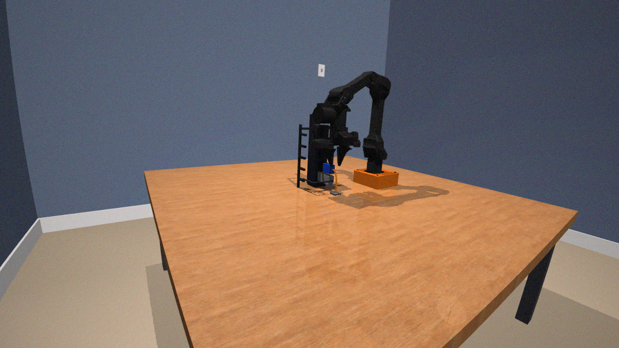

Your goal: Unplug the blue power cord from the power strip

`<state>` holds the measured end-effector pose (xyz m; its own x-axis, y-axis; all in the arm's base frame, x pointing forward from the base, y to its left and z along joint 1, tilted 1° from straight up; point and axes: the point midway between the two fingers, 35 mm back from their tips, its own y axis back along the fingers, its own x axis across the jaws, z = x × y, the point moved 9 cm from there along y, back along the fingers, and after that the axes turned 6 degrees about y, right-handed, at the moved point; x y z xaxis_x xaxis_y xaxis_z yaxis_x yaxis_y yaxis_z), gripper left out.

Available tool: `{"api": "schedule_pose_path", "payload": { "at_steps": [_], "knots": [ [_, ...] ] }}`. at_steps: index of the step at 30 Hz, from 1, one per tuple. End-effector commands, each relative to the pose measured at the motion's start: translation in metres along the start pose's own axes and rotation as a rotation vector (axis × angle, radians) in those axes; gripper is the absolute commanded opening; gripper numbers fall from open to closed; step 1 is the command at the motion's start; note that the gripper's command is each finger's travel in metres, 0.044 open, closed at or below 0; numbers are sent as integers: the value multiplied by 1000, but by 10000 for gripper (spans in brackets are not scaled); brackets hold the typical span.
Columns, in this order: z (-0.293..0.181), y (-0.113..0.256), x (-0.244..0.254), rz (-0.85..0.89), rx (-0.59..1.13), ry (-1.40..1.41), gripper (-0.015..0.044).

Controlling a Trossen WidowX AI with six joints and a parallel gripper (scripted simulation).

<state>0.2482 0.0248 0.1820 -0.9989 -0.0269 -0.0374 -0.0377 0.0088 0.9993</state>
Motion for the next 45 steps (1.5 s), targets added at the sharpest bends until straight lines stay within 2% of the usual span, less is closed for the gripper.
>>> {"api": "schedule_pose_path", "payload": {
  "at_steps": [1, 17, 32, 36, 45],
  "knots": [
    [-6, 0, 1, 1, 4, 1, 160],
    [-32, 0, 5, 2, 7, 1, 160],
    [-33, -12, 5, 2, 7, 1, 160],
    [-32, -9, 5, -1, 5, -3, 55],
    [-32, -9, 5, -1, 5, -3, 0]
  ]
}}
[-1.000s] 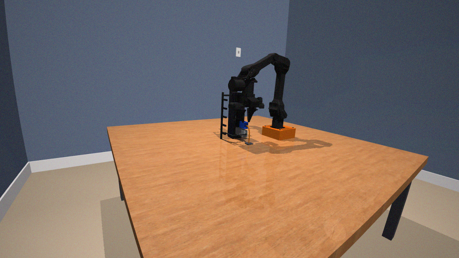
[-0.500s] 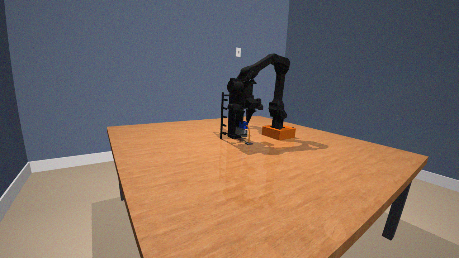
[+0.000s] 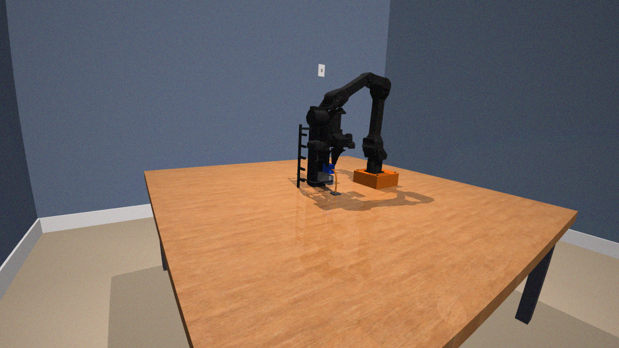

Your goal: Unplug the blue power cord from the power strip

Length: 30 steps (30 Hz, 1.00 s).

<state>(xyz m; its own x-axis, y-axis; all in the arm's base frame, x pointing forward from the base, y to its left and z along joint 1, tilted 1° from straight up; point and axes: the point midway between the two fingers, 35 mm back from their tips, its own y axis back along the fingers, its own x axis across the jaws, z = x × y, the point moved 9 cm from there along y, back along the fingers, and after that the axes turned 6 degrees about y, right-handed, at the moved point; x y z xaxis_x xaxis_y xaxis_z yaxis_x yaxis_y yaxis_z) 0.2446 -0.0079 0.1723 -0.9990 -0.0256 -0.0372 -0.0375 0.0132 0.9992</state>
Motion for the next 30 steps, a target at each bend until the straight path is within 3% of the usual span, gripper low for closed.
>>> {"api": "schedule_pose_path", "payload": {
  "at_steps": [1, 30],
  "knots": [
    [1, 0, 0, -2, 0, -1, 0],
    [45, 2, -6, 0, -3, 0, 0]
  ]
}}
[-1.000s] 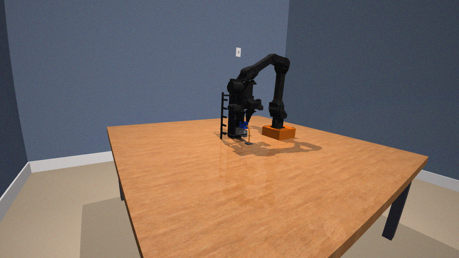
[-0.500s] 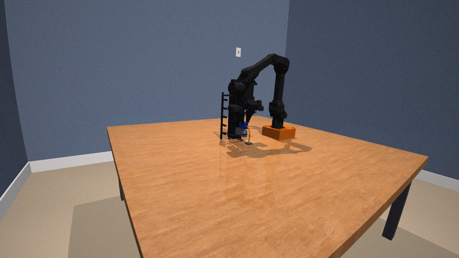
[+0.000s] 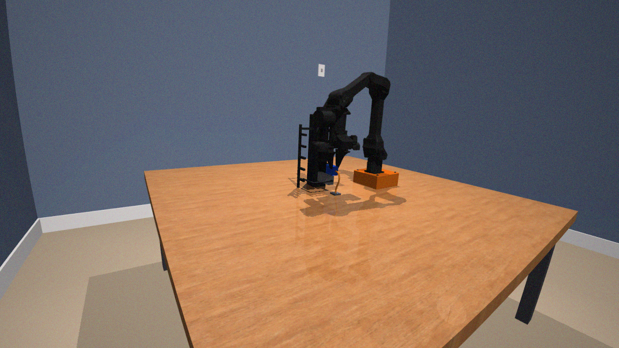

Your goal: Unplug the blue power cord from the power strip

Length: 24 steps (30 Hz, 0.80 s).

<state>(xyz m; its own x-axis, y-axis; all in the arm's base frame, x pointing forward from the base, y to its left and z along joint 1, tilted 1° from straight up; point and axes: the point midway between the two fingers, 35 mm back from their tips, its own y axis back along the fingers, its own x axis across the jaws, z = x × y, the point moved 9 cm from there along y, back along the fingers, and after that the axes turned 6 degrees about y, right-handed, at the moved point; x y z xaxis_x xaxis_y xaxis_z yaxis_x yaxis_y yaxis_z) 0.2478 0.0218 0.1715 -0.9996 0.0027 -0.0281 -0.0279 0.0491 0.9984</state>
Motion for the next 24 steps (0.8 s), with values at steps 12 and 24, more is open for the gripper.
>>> {"api": "schedule_pose_path", "payload": {
  "at_steps": [12, 24],
  "knots": [
    [10, 1, 1, -9, -37, 30, 263],
    [68, 15, -3, -9, -42, 30, 440]
  ]
}}
